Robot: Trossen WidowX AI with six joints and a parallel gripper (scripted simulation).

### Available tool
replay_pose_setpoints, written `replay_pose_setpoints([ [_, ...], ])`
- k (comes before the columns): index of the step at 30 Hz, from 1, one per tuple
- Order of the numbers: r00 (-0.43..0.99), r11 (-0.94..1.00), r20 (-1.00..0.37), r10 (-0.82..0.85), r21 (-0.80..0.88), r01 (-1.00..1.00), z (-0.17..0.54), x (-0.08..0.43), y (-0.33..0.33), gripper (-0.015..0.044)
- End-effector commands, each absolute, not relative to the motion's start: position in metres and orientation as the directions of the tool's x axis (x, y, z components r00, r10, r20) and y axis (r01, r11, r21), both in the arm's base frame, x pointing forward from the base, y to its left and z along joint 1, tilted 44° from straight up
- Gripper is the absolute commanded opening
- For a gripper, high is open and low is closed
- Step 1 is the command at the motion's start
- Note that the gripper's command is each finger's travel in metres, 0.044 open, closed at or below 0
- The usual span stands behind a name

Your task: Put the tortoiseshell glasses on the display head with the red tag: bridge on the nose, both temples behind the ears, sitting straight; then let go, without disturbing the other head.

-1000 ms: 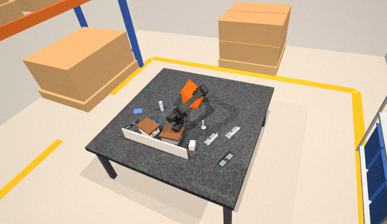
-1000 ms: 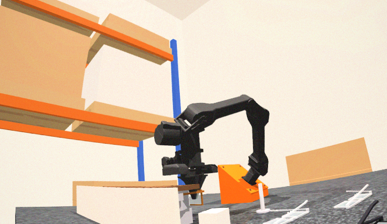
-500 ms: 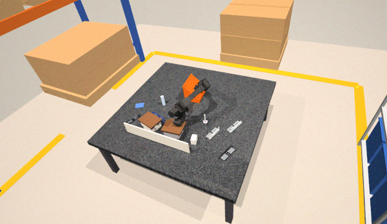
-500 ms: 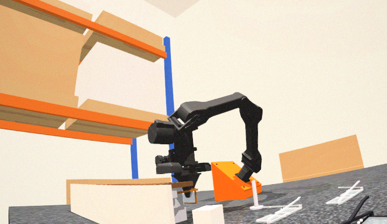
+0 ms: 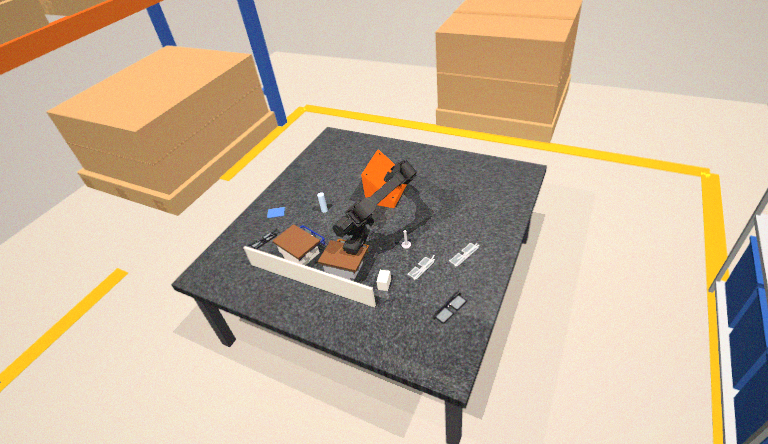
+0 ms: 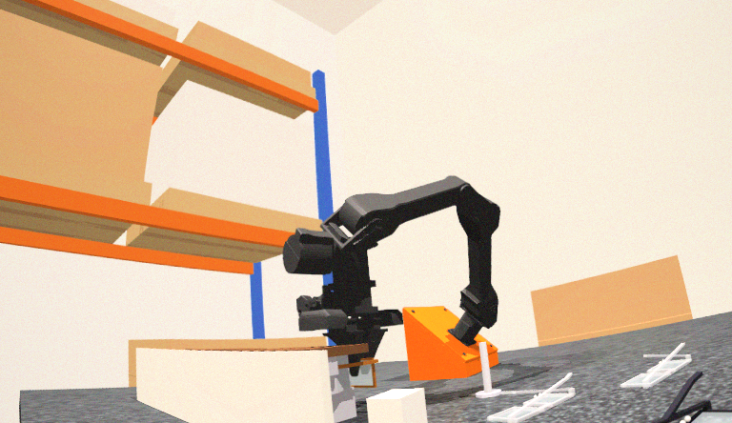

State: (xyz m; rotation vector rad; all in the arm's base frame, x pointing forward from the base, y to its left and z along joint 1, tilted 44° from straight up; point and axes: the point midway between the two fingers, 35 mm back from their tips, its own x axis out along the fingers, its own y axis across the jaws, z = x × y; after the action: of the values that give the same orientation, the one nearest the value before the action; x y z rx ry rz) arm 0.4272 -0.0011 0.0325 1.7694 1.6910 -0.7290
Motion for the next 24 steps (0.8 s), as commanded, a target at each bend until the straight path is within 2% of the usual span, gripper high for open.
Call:
replay_pose_setpoints([
  [1,0.047,-0.029,-0.729,0.682,0.038,0.999,0.034,0.427,-0.003,0.0108],
  [12,0.045,-0.030,-0.725,0.687,0.034,0.999,0.058,0.424,-0.025,0.0108],
  [24,0.044,-0.030,-0.725,0.687,0.032,0.999,0.064,0.383,-0.031,0.0108],
])
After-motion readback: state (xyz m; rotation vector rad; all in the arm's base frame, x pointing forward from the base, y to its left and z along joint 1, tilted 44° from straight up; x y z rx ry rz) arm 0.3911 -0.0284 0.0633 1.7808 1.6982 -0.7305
